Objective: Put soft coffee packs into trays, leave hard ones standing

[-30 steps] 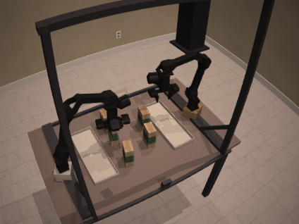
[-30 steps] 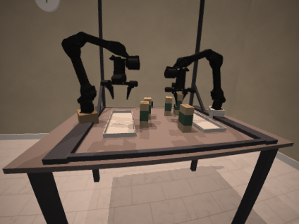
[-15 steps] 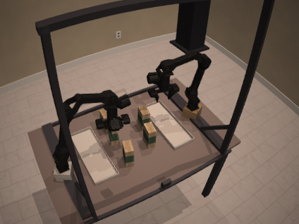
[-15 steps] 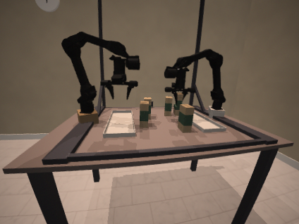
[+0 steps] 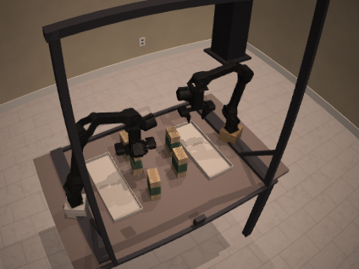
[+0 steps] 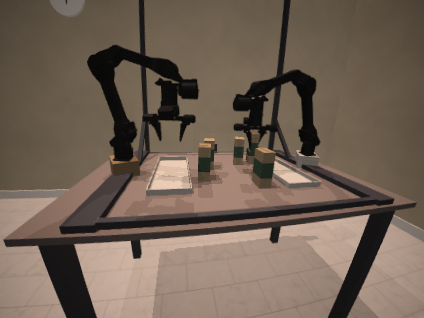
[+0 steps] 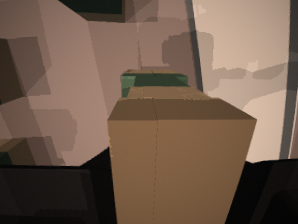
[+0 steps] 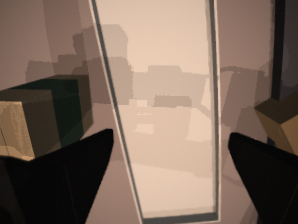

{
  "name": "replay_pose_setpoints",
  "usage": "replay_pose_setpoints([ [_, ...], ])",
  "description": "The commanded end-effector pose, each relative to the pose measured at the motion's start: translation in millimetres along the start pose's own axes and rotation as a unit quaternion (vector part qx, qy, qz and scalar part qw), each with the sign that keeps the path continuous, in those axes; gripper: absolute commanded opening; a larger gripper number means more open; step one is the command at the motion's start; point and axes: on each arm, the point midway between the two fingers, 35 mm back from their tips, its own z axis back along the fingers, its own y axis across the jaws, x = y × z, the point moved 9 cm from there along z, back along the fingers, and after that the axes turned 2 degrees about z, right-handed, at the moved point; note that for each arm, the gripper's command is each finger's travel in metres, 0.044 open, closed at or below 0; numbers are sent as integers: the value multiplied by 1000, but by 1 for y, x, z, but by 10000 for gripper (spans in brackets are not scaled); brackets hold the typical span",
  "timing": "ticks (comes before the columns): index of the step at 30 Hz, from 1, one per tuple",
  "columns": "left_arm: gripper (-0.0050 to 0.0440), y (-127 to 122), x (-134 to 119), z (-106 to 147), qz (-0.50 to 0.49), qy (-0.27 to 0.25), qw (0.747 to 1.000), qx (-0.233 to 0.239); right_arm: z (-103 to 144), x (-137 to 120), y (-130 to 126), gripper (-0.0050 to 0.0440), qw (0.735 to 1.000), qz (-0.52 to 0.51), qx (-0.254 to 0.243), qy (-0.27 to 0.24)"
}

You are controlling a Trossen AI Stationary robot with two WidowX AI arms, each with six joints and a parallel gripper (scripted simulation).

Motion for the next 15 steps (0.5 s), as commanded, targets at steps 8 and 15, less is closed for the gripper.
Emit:
replay_pose_setpoints([
  [8, 108, -16, 2, 15, 4, 6, 1000, 23, 4, 0, 0, 363, 1000, 1, 8, 0],
  [15, 108, -43, 8, 13, 4, 6, 1000, 21, 4, 0, 0, 363, 1000, 1, 8, 0],
])
